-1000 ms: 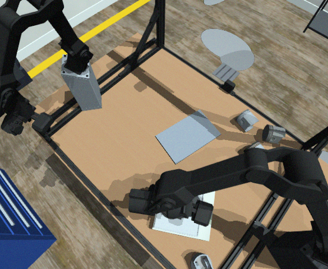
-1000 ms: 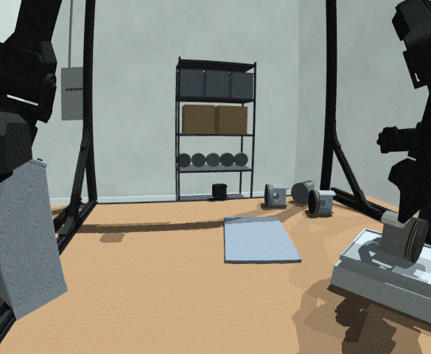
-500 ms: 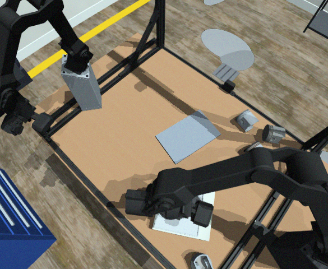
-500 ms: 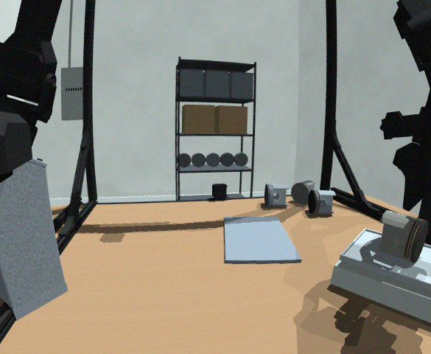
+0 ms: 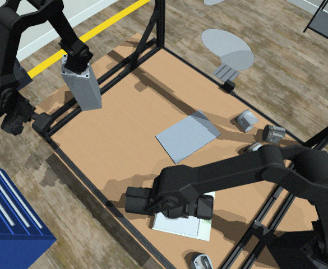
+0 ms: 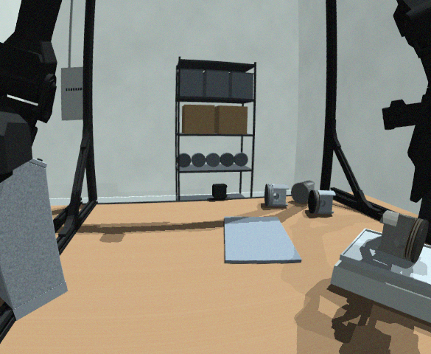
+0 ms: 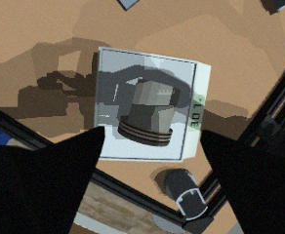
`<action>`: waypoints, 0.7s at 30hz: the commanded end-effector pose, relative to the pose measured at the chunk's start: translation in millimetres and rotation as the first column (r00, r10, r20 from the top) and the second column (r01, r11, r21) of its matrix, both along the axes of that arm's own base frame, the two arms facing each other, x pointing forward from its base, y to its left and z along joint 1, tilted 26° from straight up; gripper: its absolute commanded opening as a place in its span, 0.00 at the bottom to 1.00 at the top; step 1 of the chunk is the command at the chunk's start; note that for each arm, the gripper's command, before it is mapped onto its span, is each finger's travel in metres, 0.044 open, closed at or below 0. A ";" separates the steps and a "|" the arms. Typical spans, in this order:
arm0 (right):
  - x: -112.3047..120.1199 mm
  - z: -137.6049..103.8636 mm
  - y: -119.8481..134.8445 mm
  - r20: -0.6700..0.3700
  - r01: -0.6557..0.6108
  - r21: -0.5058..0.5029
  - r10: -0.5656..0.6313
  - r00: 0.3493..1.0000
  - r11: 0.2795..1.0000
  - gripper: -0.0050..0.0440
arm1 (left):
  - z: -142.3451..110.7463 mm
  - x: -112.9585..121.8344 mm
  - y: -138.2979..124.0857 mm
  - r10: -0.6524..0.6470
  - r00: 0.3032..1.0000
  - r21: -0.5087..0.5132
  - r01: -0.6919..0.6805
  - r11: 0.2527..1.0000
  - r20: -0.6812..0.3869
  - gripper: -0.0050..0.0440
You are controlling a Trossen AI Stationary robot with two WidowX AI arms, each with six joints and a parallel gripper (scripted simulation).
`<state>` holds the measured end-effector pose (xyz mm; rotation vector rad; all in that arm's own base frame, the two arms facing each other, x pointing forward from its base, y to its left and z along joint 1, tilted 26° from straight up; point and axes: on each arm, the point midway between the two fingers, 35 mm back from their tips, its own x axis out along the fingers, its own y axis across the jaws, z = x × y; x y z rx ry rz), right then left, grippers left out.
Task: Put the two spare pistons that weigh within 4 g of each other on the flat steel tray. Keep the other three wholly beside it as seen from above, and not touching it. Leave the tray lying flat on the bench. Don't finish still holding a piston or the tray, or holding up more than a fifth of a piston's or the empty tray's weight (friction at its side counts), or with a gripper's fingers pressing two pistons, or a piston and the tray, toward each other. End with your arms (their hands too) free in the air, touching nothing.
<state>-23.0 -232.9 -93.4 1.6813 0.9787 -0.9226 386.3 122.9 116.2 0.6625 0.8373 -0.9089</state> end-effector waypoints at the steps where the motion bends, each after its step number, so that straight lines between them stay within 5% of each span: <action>1: 0.3 0.1 0.2 0.002 0.000 0.001 0.000 1.000 1.000 1.00 | 0.9 -1.8 -0.9 0.067 0.998 -0.016 -0.068 0.998 -0.021 0.87; 21: 0.3 0.1 0.2 0.002 0.000 0.001 0.000 1.000 1.000 1.00 | 0.9 -1.8 -0.9 0.455 0.873 -0.091 -0.474 0.876 -0.172 0.87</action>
